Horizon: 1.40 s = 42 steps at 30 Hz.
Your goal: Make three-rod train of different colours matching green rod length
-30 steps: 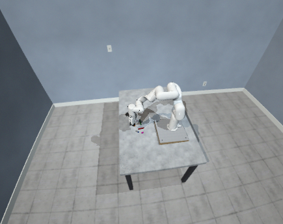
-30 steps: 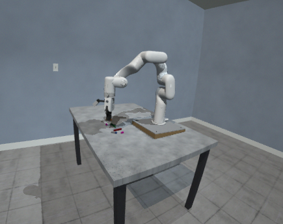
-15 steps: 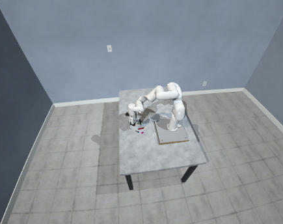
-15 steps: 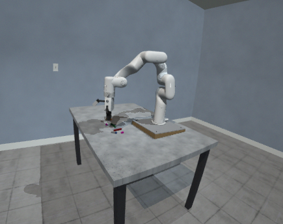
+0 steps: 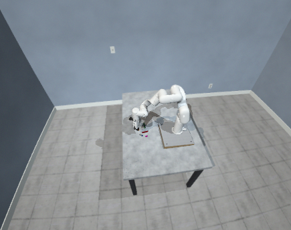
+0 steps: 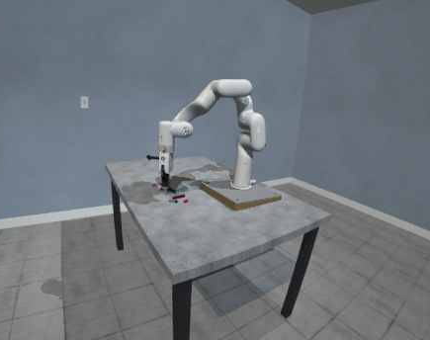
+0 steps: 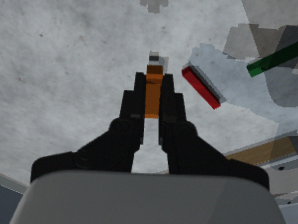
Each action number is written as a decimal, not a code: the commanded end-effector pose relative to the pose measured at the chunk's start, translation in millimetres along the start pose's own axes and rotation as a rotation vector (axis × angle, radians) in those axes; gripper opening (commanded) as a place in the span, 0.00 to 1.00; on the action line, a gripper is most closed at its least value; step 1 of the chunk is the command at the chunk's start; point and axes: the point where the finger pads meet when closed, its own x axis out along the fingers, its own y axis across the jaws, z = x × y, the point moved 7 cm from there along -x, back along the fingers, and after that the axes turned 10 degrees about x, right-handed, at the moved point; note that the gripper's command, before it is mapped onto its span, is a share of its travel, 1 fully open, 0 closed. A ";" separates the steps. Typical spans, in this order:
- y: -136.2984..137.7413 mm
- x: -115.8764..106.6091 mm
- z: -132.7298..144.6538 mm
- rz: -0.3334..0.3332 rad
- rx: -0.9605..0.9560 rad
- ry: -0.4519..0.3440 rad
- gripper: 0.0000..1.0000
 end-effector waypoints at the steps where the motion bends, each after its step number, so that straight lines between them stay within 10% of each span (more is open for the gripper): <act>1: -1.0 14.9 -1.4 -0.003 0.000 0.003 0.04; 16: -0.8 62.4 -2.1 -0.003 0.000 0.003 0.04; 42: -0.8 64.3 -2.1 -0.003 0.000 0.003 0.04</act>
